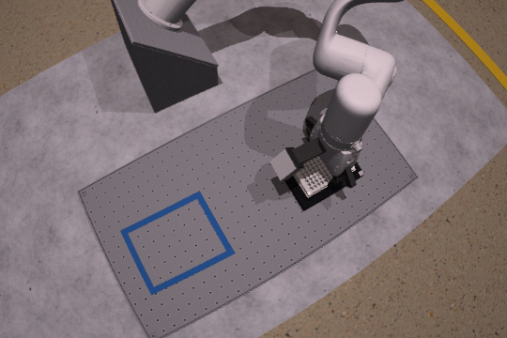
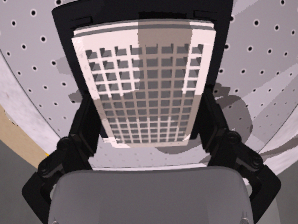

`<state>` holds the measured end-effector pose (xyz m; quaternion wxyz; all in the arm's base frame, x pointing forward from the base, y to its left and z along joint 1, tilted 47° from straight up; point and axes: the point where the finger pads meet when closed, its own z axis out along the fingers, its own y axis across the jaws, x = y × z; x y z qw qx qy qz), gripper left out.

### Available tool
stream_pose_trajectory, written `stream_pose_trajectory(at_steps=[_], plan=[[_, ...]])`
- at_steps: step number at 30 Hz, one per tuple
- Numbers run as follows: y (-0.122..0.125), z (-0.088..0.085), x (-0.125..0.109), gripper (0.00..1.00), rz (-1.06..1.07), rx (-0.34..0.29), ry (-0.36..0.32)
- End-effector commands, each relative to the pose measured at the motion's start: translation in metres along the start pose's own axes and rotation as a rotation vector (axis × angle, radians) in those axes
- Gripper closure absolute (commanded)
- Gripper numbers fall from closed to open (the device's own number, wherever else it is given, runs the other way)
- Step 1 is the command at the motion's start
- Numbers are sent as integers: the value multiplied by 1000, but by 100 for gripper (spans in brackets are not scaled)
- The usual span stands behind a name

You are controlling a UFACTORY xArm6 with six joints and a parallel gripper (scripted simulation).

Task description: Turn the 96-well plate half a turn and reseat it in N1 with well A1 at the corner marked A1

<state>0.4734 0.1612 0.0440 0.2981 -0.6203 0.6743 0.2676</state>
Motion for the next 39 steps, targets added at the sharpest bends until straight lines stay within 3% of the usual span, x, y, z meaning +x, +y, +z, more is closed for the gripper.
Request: stream_pose_trajectory(at_steps=[1, 14, 15, 39], plan=[[-1, 0, 0, 100, -1, 3, 0], [-1, 1, 0, 100, -1, 3, 0], [-1, 2, 0, 0, -1, 3, 0], [-1, 2, 0, 0, -1, 3, 0]])
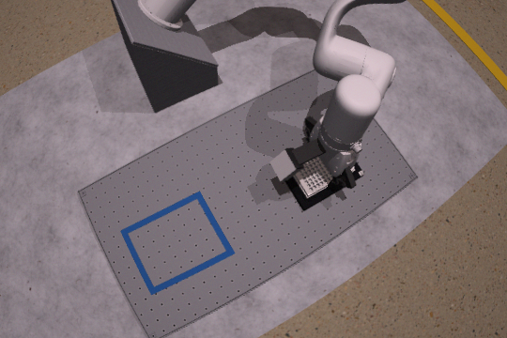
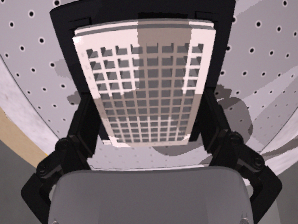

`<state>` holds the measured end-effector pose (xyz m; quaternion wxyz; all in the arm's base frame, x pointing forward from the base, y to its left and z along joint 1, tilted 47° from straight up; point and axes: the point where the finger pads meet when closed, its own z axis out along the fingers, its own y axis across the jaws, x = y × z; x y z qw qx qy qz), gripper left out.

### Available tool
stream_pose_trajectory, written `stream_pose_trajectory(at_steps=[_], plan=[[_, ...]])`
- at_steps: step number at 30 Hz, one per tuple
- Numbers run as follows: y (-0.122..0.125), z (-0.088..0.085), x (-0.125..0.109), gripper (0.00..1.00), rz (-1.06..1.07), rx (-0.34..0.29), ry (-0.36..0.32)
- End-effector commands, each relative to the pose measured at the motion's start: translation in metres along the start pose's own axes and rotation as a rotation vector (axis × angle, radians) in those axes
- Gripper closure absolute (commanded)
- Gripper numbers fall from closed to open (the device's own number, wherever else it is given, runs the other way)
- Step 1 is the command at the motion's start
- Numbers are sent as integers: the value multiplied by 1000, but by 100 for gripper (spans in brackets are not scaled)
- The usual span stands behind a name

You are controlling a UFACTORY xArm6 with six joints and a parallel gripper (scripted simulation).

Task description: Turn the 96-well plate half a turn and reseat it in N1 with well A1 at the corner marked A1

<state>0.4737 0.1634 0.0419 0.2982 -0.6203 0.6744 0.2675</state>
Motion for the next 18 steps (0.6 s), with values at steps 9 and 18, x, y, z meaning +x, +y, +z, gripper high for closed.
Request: stream_pose_trajectory(at_steps=[9, 18], plan=[[-1, -1, 0, 0, -1, 3, 0], [-1, -14, 0, 0, -1, 3, 0]])
